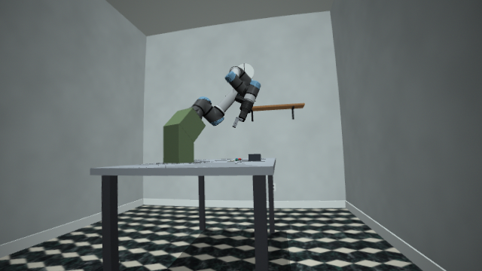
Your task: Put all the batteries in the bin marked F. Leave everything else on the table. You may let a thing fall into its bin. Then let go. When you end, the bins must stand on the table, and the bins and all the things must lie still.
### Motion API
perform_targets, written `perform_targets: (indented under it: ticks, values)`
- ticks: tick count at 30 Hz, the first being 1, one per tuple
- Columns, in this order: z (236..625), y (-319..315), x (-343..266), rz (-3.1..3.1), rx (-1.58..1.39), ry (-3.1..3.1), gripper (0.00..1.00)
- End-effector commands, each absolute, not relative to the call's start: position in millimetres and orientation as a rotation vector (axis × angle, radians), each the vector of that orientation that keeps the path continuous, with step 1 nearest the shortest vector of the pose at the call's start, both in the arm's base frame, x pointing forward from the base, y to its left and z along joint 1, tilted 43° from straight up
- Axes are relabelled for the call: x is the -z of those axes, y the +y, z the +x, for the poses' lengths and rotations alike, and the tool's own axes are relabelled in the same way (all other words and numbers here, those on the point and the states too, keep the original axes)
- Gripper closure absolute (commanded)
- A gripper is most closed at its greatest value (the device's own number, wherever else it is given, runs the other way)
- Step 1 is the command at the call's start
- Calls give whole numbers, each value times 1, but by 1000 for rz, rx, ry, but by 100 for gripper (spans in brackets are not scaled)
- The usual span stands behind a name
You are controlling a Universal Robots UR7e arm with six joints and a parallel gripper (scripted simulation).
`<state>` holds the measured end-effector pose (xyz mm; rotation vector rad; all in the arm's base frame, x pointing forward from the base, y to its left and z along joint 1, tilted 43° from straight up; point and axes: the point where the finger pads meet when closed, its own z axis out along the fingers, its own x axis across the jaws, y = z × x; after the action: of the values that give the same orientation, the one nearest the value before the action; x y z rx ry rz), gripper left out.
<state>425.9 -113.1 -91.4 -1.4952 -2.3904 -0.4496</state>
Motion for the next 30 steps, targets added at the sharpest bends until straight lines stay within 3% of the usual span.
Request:
perform_targets:
  ticks: [1, 30]
  values:
    - [421, -97, 78, -1525, 483, -2375, 69]
    - [390, 5, 12, -1764, 835, -2110, 69]
